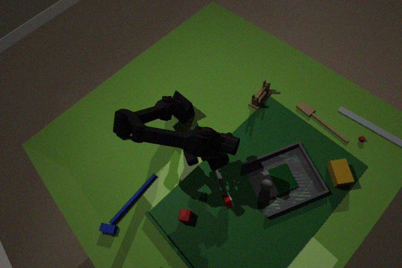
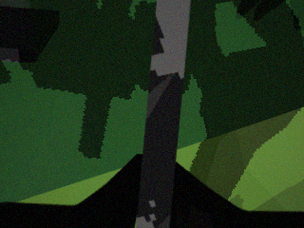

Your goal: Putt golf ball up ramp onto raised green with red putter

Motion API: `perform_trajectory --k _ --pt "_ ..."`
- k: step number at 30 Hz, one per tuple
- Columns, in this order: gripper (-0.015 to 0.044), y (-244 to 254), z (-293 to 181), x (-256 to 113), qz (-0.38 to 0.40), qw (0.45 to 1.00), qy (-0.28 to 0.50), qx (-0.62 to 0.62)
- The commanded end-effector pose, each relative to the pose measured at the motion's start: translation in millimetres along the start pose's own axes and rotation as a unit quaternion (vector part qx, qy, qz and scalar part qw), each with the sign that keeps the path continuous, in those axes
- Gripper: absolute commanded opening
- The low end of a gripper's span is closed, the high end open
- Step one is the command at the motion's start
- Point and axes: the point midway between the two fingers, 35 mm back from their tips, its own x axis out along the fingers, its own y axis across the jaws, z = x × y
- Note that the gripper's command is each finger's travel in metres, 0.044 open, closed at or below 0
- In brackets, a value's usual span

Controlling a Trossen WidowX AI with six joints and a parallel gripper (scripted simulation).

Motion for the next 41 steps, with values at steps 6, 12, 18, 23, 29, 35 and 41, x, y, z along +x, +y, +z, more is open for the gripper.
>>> perform_trajectory --k 6,12,18,23,29,35,41 --pt "0.0000 2.2 0.8 -46.3 0.005 1.000 -0.005 0.003" --pt "0.0000 1.9 0.5 -41.0 0.004 1.000 -0.004 0.000" --pt "0.0000 1.9 0.5 -41.0 0.004 1.000 -0.004 0.000" --pt "0.0000 1.9 0.5 -41.0 0.004 1.000 -0.004 0.000" --pt "0.0000 1.9 0.5 -41.0 0.004 1.000 -0.004 0.000" --pt "0.0000 1.9 0.5 -41.0 0.004 1.000 -0.004 0.000" --pt "0.0000 1.9 0.5 -41.0 0.004 1.000 -0.004 0.000"
